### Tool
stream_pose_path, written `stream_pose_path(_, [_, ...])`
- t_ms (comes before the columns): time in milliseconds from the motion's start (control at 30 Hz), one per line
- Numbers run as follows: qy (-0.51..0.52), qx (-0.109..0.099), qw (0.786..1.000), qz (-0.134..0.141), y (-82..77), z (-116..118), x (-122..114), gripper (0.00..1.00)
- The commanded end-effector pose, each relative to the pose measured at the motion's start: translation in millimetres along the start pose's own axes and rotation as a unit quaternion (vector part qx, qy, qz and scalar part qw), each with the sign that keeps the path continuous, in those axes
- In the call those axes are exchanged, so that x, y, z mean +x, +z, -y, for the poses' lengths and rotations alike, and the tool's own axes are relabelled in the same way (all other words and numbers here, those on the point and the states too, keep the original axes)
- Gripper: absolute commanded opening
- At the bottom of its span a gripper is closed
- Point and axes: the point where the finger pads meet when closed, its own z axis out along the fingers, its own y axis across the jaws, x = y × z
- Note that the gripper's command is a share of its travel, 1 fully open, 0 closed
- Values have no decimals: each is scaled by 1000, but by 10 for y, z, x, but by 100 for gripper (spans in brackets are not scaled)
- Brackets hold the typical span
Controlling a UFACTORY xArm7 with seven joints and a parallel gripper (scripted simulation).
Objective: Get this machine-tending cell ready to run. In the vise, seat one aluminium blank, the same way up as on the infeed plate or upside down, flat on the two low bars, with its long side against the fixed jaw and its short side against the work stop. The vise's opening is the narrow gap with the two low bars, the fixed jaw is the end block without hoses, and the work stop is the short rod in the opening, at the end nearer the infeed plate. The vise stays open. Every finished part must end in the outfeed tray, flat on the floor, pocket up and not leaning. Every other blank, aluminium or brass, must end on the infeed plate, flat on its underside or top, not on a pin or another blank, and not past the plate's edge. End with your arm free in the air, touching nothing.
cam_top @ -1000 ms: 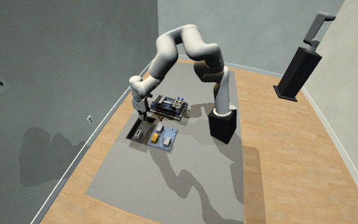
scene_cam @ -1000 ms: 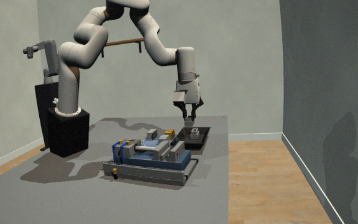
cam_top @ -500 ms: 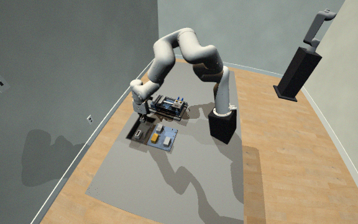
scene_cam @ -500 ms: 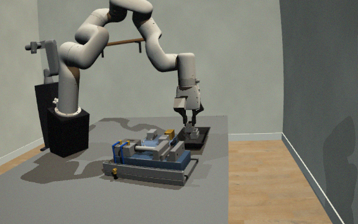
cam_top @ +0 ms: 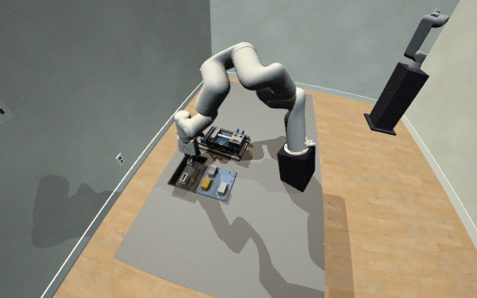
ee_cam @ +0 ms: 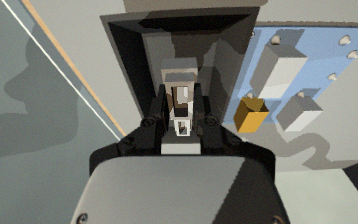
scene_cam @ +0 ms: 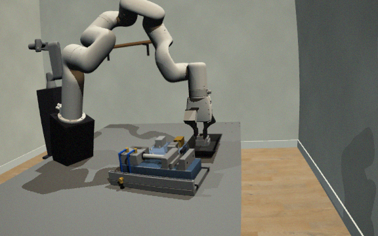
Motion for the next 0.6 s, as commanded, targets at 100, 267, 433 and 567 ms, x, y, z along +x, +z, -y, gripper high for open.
stream_pose_path(100, [0,1,1000,1,99,13,-5,0])
stream_pose_path(267, [0,1,1000,1,164,14,-6,0])
stream_pose_path(433, [0,1,1000,1,194,14,-6,0])
stream_pose_path(567, [0,1,1000,1,223,14,-7,0])
